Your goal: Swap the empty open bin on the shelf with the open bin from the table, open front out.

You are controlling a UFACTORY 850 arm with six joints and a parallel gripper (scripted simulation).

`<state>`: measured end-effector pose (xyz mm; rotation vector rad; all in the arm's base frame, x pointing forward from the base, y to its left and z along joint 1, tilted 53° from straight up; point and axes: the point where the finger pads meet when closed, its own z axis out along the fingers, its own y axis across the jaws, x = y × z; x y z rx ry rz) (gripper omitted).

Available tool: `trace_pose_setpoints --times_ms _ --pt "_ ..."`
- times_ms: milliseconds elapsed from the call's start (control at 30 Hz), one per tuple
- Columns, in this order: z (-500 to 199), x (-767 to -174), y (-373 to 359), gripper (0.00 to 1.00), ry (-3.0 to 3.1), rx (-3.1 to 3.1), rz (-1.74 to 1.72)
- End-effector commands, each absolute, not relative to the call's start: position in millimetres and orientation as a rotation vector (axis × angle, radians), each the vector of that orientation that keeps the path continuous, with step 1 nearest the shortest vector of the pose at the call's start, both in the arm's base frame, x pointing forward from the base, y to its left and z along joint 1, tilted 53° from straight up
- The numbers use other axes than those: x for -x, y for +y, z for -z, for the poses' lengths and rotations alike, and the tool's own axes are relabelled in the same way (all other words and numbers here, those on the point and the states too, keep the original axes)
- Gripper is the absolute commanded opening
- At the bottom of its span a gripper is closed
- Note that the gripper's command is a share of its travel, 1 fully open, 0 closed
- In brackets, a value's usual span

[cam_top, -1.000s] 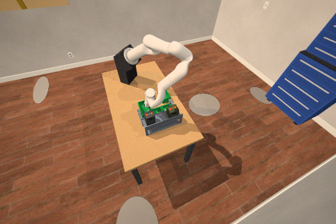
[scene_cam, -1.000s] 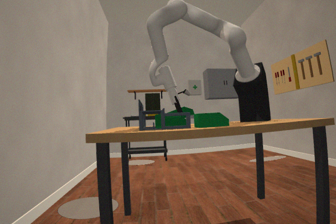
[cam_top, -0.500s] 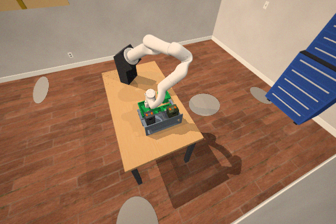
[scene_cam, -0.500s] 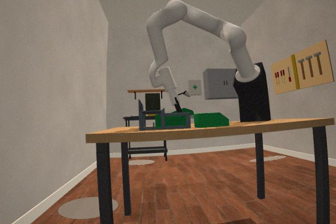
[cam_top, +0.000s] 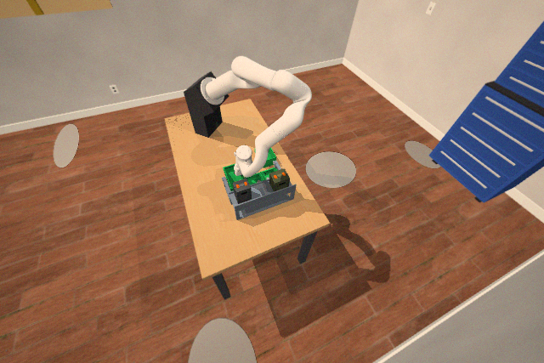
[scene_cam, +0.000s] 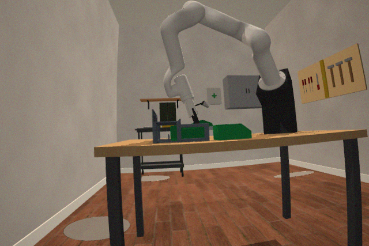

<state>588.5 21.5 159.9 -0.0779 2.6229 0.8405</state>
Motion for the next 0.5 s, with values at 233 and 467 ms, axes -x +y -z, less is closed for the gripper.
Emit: trace_pose_setpoints --times_ms 233,467 --pt "-158.9 -590.1 22.3 0.00 2.622 0.077 -0.840" --pt "-158.9 -590.2 22.3 0.00 2.622 0.077 -0.840"
